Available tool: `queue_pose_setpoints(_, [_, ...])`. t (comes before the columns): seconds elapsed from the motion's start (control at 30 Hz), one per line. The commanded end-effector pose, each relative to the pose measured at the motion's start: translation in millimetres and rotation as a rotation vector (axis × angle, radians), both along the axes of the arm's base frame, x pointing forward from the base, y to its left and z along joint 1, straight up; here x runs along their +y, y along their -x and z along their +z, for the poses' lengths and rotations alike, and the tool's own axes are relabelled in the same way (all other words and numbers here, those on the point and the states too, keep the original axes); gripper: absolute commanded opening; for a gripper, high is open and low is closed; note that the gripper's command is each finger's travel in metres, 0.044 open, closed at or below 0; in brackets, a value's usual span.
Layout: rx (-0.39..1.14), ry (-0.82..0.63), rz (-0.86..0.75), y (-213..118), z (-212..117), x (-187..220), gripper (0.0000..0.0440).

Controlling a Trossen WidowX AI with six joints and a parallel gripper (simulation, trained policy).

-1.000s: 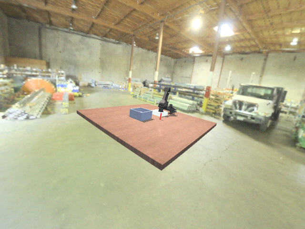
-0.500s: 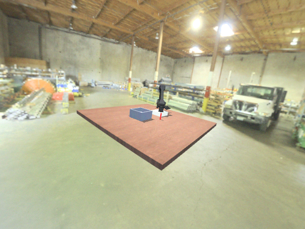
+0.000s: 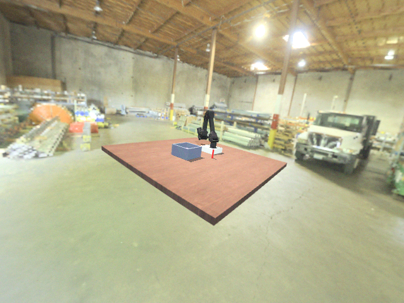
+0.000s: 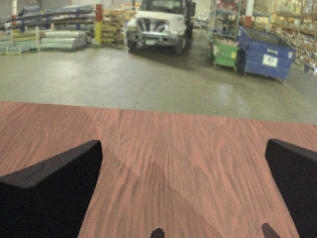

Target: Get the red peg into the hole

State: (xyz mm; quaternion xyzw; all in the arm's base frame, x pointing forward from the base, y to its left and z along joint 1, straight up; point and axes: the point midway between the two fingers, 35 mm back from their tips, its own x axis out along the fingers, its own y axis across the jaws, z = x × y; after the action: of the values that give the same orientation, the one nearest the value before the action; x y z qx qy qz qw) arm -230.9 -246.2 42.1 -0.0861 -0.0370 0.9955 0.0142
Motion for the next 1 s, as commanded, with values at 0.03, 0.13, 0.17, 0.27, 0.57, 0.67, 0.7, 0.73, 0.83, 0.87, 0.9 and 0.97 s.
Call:
queue_pose_setpoints(0.03, [-0.009, 0.011, 0.166, -37, 10, -45, 0.0421])
queue_pose_setpoints(0.13, [-0.016, 0.022, 0.270, -65, 17, -71, 0.0421])
queue_pose_setpoints(0.17, [-0.019, 0.026, 0.304, -74, 19, -79, 0.0422])
queue_pose_setpoints(0.27, [-0.028, 0.039, 0.408, -106, 26, -101, 0.0422])
queue_pose_setpoints(0.57, [-0.072, 0.073, 0.717, -214, 52, -146, 0.0427])
queue_pose_setpoints(0.67, [-0.090, 0.079, 0.819, -253, 62, -153, 0.0430])
queue_pose_setpoints(0.7, [-0.096, 0.081, 0.853, -266, 65, -154, 0.0431])
queue_pose_setpoints(0.73, [-0.103, 0.082, 0.886, -279, 68, -155, 0.0432])
queue_pose_setpoints(0.83, [-0.123, 0.081, 0.986, -318, 79, -156, 0.0436])
queue_pose_setpoints(0.87, [-0.129, 0.080, 1.018, -330, 82, -155, 0.0437])
queue_pose_setpoints(0.9, [-0.136, 0.078, 1.051, -343, 86, -153, 0.0438])
queue_pose_setpoints(0.97, [-0.149, 0.073, 1.115, -368, 93, -150, 0.0440])
